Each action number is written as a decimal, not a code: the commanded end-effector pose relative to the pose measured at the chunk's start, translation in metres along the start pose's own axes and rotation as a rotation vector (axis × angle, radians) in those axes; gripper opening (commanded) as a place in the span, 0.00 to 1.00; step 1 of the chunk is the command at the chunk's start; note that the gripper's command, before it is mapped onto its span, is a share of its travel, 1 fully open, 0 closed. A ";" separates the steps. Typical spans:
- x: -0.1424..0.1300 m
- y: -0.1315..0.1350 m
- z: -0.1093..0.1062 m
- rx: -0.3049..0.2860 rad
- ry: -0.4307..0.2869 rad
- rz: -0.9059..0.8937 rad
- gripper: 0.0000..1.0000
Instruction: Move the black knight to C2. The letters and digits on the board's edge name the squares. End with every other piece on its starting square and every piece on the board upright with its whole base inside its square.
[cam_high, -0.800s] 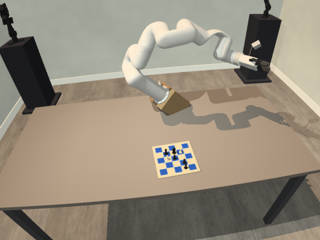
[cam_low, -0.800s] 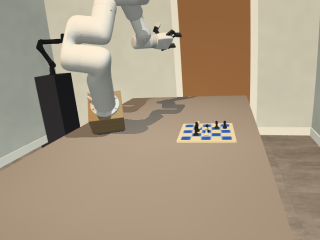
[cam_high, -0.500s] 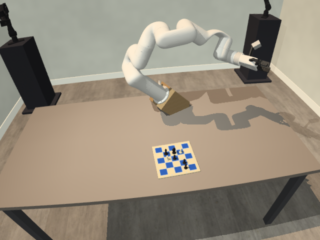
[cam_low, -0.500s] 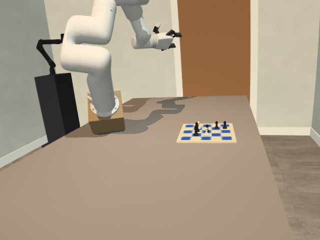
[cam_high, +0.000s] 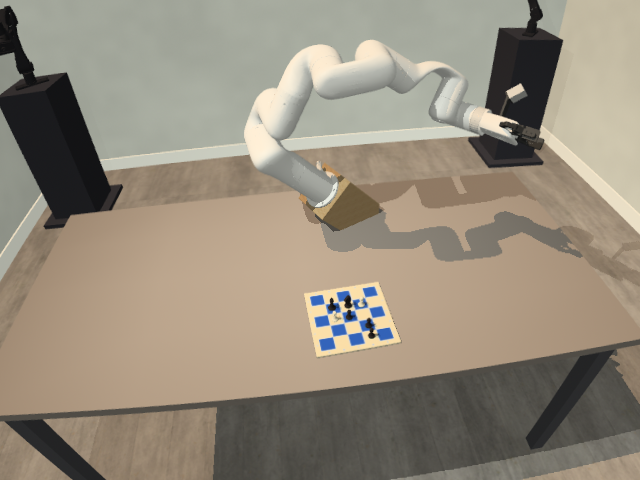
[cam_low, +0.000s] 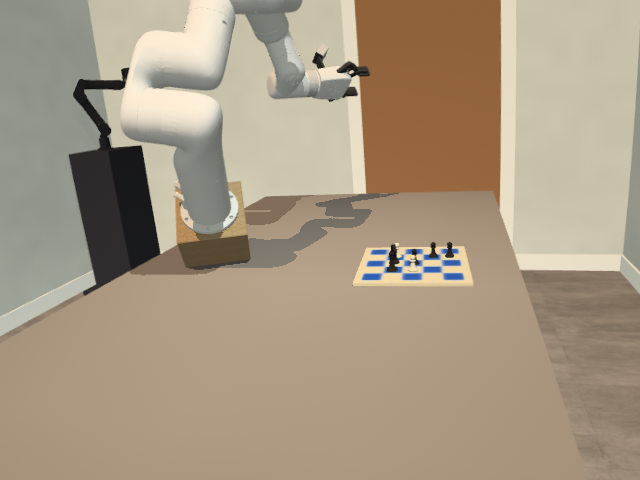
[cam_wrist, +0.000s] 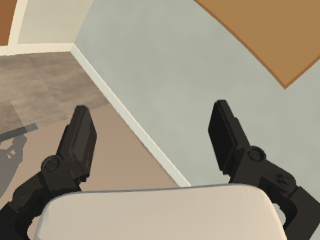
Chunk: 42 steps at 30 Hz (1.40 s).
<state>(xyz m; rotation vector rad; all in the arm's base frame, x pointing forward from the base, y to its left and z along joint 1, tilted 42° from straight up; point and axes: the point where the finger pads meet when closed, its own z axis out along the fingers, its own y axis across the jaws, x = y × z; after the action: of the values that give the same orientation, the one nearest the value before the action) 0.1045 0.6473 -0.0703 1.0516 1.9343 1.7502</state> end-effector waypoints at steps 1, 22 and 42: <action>-0.037 0.027 0.034 -0.122 -0.102 0.106 1.00; -0.315 0.143 0.062 -0.978 -0.593 0.550 1.00; -0.461 0.146 -0.050 -1.639 -0.807 0.584 1.00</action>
<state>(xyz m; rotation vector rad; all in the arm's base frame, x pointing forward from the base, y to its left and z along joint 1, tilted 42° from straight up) 0.4263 0.2995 -0.0278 1.2368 -0.3885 1.8593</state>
